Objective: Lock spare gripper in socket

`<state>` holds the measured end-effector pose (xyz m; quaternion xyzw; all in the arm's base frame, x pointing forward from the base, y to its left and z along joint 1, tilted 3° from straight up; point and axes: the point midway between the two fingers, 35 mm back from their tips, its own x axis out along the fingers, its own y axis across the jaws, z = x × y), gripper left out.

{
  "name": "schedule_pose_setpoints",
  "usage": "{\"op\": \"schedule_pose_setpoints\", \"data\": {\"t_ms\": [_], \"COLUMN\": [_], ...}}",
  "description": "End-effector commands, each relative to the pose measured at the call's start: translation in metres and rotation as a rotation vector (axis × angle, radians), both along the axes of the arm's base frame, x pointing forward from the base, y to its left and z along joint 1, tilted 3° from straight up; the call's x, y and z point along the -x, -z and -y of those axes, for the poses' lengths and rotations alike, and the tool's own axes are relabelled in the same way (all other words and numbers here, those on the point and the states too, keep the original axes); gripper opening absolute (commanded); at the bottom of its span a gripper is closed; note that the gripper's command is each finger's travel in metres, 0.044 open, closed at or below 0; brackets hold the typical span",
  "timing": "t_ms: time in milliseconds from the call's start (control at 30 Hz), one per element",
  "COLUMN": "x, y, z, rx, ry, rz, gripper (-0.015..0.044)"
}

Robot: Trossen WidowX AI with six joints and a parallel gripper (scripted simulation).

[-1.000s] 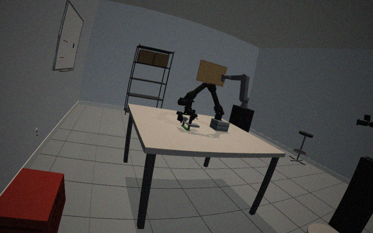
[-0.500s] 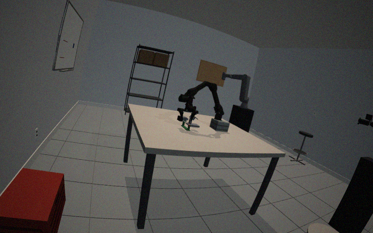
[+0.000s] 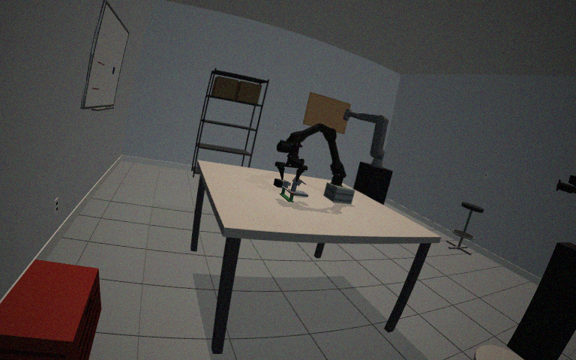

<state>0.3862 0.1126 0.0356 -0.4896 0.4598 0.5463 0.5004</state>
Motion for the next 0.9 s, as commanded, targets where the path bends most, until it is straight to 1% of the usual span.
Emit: {"op": "schedule_pose_setpoints", "data": {"t_ms": [0,100,133,233,500,600,633,700,867], "x": [0.000,0.000,0.000,0.000,0.001,0.001,-0.001,-0.002,-0.003], "y": [-0.011,-0.017,-0.008,-0.016,-0.069,-0.070,-0.062,-0.061,-0.057], "z": [-0.001,-0.001,0.000,-0.001,-0.003,-0.003,-0.002,0.006,0.038], "rx": [0.000,0.000,0.001,0.001,0.000,0.000,0.001,0.018,0.087], "ry": [0.000,0.000,-0.001,-0.001,-0.001,-0.001,0.012,0.161,0.720], "rz": [0.000,-0.002,-0.003,-0.003,-0.001,-0.001,0.002,-0.018,-0.080], "gripper": [0.0440,0.0440,0.0440,0.0440,0.0440,0.0440,0.0440,0.0440,0.0440]}}
